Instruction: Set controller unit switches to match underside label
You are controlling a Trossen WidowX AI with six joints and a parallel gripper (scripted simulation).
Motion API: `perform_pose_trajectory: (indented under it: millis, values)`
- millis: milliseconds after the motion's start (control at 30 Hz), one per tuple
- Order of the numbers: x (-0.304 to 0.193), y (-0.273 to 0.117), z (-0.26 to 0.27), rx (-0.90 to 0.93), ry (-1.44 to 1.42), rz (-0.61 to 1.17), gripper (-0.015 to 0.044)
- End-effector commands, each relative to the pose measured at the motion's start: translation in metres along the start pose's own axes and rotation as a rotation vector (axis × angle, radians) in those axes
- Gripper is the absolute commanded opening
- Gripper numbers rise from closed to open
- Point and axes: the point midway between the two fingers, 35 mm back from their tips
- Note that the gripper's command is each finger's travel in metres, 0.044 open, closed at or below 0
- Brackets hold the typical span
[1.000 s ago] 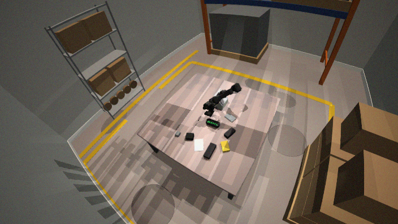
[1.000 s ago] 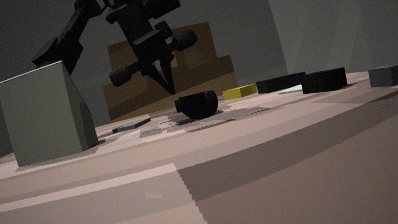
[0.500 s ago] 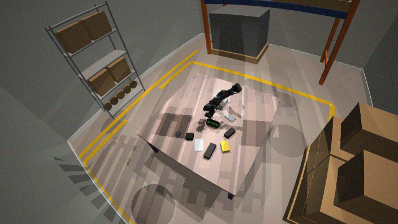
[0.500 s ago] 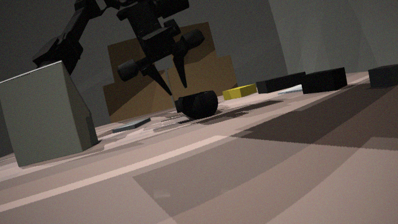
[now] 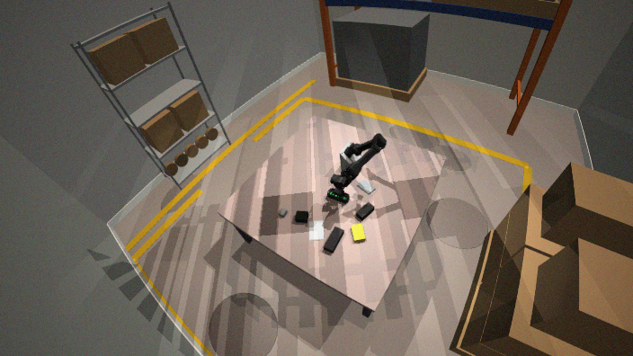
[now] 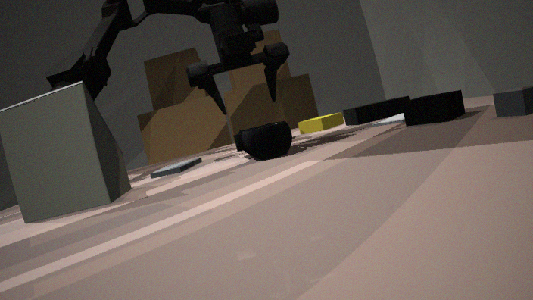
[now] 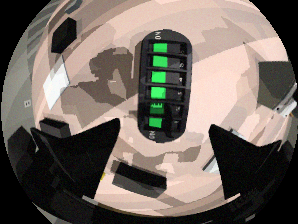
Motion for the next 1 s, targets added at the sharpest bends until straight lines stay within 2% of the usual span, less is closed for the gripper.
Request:
perform_pose_trajectory:
  millis: [0,967]
  values:
    - [-0.018,-0.009,0.000,-0.024,-0.007,-0.030,0.0440]
    - [-0.024,0.031,0.000,-0.026,-0.006,-0.030,0.0440]
Point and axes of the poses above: the point midway between the two fingers, 35 mm back from their tips, its own y axis out along the fingers, its own z axis across the jaws, x = y × z, and after that the axes turned 9 degrees about y, right-handed
